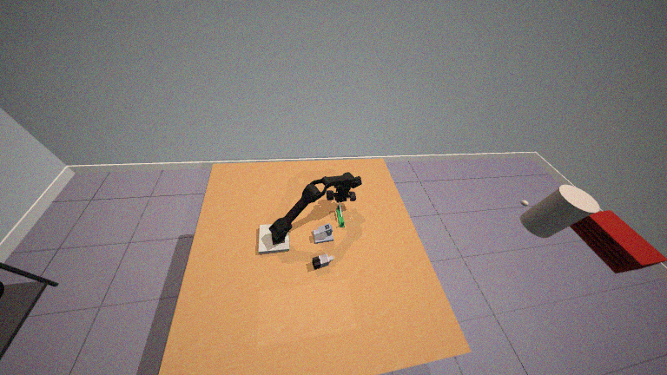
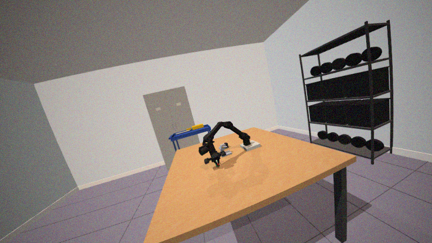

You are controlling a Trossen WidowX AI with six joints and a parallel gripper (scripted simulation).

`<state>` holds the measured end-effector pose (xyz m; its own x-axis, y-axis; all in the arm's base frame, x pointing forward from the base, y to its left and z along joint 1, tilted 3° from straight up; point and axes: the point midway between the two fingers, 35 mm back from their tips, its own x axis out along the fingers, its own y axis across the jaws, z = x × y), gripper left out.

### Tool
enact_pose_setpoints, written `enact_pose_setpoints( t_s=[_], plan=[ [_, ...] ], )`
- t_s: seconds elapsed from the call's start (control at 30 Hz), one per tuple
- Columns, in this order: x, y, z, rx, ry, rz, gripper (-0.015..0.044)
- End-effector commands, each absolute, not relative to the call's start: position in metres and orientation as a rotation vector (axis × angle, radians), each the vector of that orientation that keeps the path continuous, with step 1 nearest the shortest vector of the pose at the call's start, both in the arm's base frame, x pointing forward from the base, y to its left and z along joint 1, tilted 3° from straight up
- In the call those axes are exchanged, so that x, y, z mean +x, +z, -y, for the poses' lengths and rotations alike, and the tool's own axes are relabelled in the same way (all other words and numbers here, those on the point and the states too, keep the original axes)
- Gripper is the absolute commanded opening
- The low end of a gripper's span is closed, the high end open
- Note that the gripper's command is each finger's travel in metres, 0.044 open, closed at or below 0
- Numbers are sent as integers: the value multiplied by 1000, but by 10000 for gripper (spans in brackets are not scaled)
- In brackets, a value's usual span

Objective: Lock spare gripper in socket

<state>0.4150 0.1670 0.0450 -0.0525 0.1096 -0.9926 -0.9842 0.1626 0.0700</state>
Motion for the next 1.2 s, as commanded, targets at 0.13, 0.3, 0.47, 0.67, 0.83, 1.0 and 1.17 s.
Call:
enact_pose_setpoints(
  t_s=[0.13, 0.3, 0.47, 0.67, 0.83, 1.0, 1.17],
  plan=[
    [415, 45, -167, -980, 1177, -1250, 184],
    [415, 45, -167, -980, 1177, -1250, 200],
    [412, 59, -166, -978, 1182, -1261, 200],
    [407, 69, -165, -974, 1191, -1281, 200],
    [404, 80, -164, -972, 1197, -1295, 200],
    [401, 91, -163, -969, 1203, -1307, 200],
    [397, 103, -163, -967, 1209, -1319, 200]
  ],
)
